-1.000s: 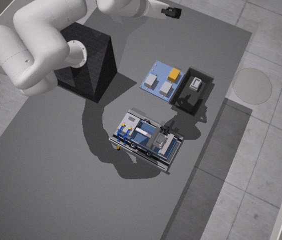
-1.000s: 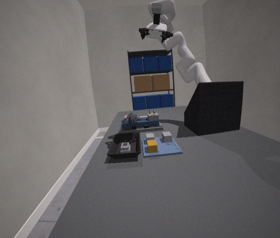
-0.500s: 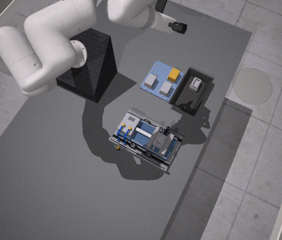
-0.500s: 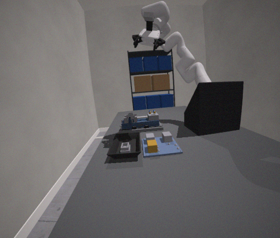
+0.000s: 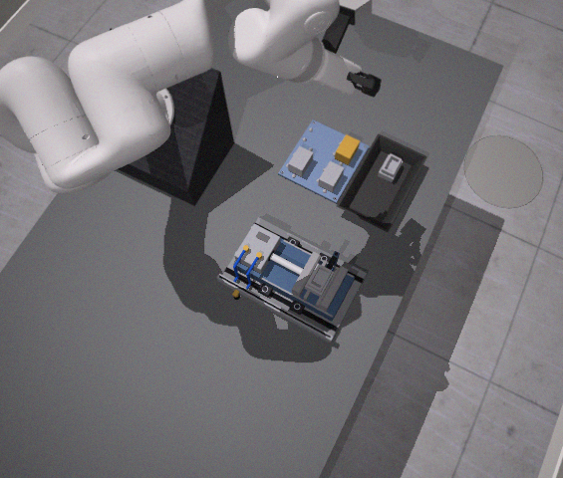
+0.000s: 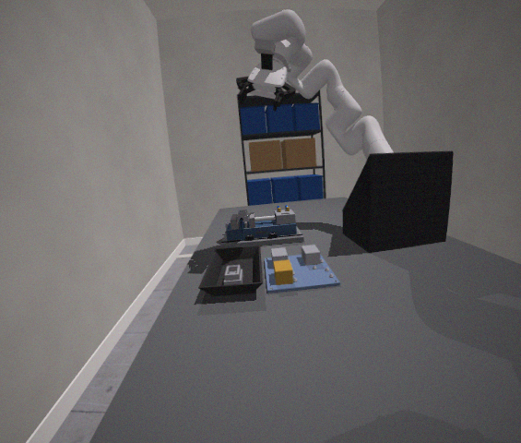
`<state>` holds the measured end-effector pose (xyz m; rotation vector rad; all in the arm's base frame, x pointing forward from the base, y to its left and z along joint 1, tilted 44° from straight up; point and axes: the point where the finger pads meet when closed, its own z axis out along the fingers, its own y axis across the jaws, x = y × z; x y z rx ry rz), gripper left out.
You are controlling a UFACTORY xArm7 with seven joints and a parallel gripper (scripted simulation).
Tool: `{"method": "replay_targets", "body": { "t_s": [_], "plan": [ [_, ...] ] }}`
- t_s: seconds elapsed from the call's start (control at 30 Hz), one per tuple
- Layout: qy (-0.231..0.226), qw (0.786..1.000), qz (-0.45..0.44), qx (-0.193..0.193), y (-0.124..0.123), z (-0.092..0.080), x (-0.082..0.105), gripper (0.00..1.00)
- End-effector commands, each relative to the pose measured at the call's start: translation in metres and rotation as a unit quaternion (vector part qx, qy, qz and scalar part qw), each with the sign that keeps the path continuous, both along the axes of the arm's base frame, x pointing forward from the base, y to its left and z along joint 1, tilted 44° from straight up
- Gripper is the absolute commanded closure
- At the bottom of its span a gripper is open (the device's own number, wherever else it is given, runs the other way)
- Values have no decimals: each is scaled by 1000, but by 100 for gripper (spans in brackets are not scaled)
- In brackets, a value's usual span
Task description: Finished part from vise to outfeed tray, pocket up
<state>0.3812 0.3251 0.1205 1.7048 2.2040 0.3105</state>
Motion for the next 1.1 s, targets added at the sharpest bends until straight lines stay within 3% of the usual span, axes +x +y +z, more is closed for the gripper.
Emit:
{"method": "replay_targets", "body": {
  "t_s": [0.0, 0.27, 0.33, 0.8, 0.87, 1.07],
  "plan": [
    [-1, 1000, 2, -10, -4, 0, 9, 0],
    [-1, 1000, 2, -10, -4, 0, 9, 0],
    [-4, 999, -9, -51, -37, -1, 39, 0],
    [-4, 998, -11, -58, -43, -2, 44, 0],
    [-2, 995, -22, -99, -79, -3, 70, 0],
    [-2, 994, -23, -103, -83, -3, 72, 0]
  ]
}}
